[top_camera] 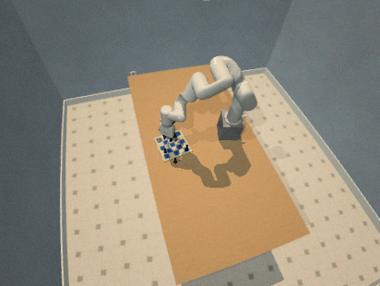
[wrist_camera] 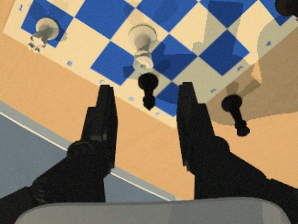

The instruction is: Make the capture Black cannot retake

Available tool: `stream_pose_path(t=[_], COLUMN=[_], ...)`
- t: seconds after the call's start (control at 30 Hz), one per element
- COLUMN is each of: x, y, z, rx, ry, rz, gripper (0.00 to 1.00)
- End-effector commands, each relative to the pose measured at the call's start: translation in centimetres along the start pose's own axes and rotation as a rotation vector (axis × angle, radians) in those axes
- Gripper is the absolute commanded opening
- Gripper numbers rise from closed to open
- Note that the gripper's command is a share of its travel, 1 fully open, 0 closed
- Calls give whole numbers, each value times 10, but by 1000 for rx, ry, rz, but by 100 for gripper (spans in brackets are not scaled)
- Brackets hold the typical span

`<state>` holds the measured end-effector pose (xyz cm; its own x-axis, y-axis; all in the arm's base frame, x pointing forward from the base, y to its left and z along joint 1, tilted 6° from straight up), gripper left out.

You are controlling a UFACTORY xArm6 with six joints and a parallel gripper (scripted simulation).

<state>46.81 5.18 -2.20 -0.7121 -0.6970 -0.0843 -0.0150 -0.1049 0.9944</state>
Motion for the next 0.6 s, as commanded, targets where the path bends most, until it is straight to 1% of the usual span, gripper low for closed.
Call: stream_pose_path(t=[0.0, 0.57], x=[-1, -1], y=[-6, -26], z=[-1, -1], rx=[2, 2], ry=[0, 0], rz=[-3, -3], gripper=[42, 42])
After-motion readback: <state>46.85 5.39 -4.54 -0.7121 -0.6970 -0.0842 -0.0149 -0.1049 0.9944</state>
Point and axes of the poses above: the point where the finger pads meet when closed, its own y axis back along the fingers, its own z axis across the jaws, x = y × z, the point moved 4 cm from there along y, back along the fingers, and after that the axes turned 10 degrees about -y, right-handed, at the moved point
